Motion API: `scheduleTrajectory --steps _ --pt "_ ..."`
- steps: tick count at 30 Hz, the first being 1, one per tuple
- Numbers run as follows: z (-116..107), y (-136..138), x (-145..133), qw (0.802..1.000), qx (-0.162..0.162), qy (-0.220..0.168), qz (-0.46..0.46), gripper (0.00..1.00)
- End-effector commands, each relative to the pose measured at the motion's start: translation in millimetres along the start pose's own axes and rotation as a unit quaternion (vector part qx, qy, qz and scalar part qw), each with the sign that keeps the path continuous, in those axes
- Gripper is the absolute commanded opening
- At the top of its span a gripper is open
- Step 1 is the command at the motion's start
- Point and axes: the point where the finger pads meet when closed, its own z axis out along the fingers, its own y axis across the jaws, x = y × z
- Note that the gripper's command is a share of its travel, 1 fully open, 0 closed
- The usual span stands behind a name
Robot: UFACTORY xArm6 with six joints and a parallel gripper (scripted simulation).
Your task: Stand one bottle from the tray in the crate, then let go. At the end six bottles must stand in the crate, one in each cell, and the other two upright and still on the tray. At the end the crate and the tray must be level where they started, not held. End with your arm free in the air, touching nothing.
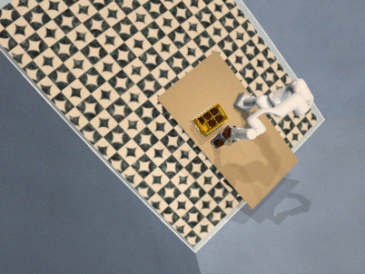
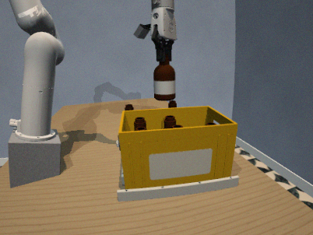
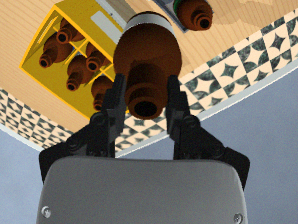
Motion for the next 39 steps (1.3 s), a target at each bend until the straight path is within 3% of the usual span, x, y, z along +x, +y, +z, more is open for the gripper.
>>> scheduleTrajectory --steps 1,39 --pt "-2 -2 -10 1.0 -0.002 -0.001 0.0 0.0" --pt "-2 -32 -89 1.0 -0.002 -0.001 0.0 0.0"
